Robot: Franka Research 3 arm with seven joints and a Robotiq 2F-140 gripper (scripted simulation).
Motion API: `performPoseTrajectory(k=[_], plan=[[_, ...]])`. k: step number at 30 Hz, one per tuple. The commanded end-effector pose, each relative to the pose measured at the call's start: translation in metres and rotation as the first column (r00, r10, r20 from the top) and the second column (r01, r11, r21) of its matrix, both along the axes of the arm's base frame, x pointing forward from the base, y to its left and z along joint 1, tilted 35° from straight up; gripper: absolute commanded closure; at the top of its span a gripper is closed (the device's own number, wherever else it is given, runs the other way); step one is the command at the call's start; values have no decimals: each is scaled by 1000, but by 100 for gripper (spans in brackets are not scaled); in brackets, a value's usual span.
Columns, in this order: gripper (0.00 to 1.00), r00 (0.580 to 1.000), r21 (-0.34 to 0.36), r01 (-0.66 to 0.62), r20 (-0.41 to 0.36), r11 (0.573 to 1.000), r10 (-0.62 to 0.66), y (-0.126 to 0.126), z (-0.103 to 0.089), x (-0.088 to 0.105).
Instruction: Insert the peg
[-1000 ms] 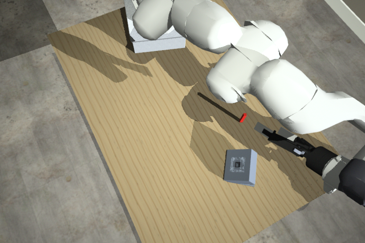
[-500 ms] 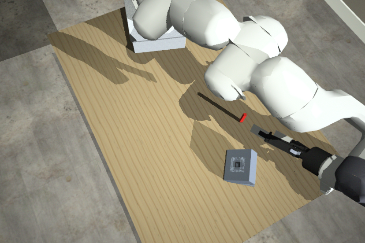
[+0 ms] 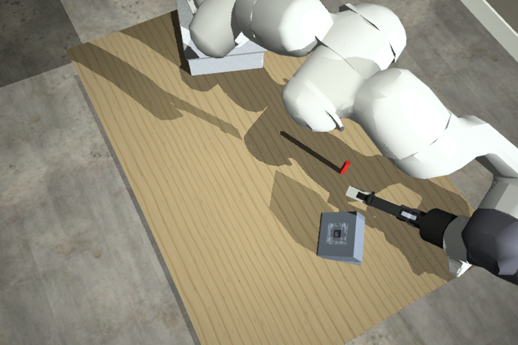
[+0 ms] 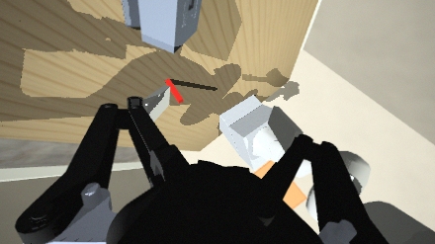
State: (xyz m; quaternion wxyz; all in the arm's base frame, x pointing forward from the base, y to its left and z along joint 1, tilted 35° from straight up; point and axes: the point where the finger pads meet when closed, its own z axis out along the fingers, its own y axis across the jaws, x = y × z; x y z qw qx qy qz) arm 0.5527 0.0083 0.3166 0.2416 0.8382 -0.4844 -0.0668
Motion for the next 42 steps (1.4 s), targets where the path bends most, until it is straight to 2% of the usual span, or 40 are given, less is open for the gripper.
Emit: performPoseTrajectory(k=[1,12,24,26,42], plan=[[0,994,-43,15,108,999,-10,-8,-5,21],[0,976,-108,-4,215,994,27,-23,-17,33],[0,933,-177,-52,343,983,111,-35,-33,43],[0,933,-177,-52,343,983,111,-35,-33,43],[0,847,-229,-146,474,962,241,-28,-57,42]])
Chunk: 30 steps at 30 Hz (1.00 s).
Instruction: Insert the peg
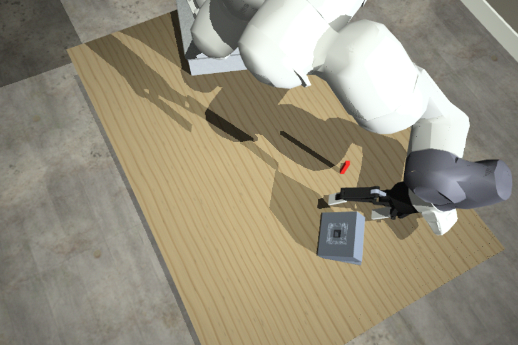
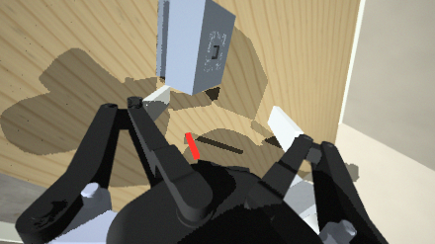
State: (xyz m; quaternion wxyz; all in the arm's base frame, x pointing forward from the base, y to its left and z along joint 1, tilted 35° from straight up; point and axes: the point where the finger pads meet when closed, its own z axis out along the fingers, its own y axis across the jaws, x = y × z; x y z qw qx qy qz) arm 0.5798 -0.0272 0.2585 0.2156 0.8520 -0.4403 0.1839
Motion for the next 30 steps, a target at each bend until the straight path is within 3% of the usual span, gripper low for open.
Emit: performPoseTrajectory(k=[1,18,30], plan=[[0,996,9,-9,90,1000,8,8,1,14],[0,965,14,-171,204,985,165,35,-33,-10],[0,921,51,-311,263,949,288,69,-70,-51]])
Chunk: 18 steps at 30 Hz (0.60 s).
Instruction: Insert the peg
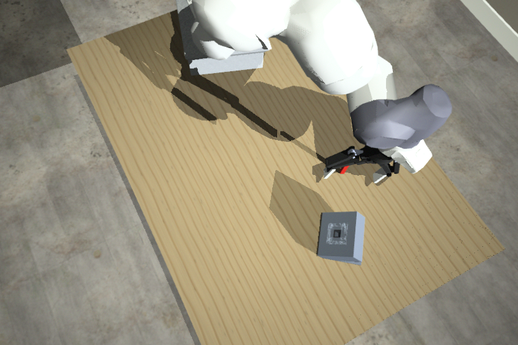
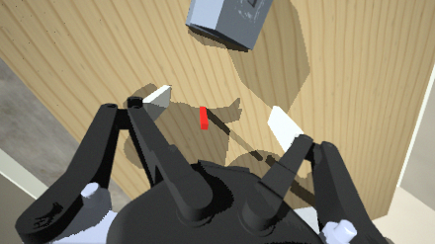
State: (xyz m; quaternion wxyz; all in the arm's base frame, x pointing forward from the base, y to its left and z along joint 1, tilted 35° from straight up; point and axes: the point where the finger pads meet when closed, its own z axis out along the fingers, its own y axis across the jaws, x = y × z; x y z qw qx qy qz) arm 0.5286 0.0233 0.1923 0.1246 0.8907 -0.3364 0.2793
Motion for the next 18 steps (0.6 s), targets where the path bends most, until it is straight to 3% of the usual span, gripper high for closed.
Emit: performPoseTrajectory(k=[1,10,18], plan=[[0,997,55,-38,68,998,34,22,-7,-5],[0,991,95,-115,79,989,107,42,-30,-37],[0,991,96,-116,79,989,109,42,-31,-37]])
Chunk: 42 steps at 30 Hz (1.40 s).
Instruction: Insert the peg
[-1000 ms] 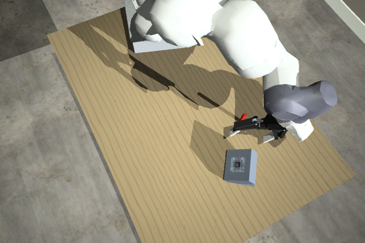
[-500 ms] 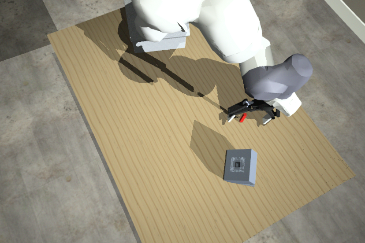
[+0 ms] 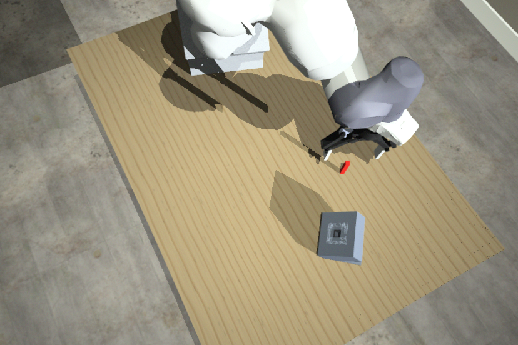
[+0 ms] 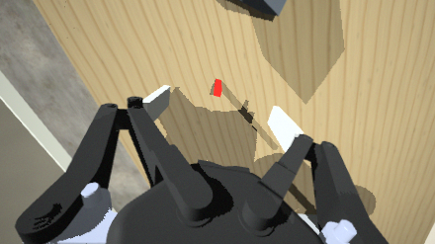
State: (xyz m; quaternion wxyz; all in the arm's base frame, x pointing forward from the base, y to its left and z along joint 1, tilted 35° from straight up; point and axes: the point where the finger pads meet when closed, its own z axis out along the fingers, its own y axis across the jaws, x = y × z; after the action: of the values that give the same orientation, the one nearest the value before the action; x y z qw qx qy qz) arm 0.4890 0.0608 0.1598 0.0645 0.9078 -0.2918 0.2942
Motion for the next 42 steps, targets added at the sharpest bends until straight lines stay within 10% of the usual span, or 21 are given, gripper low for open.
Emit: performPoseTrajectory(k=[1,42], plan=[[0,1000,26,15,25,1000,-16,5,2,2],[0,1000,24,15,22,1000,-16,-10,-43,31]])
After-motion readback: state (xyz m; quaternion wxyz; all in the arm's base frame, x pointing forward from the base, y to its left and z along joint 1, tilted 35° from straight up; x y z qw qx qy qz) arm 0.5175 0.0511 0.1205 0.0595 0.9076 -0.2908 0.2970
